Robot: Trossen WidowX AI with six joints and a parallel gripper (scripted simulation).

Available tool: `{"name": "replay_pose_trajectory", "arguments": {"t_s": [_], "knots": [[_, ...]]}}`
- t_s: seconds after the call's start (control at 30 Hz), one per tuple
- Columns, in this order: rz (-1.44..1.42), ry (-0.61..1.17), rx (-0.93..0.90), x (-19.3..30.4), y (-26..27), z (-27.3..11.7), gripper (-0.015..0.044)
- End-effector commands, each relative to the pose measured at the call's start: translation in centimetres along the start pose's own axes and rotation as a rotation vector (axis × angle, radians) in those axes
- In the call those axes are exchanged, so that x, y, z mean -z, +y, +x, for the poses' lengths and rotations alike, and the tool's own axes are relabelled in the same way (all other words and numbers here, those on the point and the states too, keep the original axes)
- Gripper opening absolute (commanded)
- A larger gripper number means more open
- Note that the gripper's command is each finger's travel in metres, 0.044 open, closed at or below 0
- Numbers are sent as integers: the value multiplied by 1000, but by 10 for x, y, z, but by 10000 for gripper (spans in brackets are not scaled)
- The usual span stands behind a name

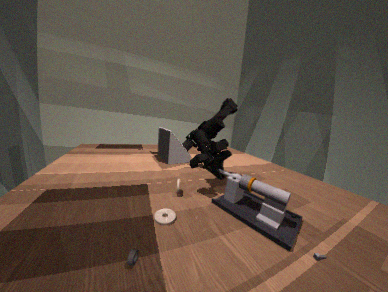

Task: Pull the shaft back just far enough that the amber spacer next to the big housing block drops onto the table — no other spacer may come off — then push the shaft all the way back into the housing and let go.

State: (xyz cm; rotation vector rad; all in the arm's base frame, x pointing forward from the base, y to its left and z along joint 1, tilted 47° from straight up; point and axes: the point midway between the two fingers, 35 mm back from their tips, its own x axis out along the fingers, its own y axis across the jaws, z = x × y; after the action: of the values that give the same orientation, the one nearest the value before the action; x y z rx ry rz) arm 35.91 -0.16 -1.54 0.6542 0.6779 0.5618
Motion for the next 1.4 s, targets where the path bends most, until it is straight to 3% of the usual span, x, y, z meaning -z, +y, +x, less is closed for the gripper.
{"name": "replay_pose_trajectory", "arguments": {"t_s": [0.0,1.37], "knots": [[-3,0,-4,0,1,-1,0],[-3,1,-4,4,1,-4,0]]}}
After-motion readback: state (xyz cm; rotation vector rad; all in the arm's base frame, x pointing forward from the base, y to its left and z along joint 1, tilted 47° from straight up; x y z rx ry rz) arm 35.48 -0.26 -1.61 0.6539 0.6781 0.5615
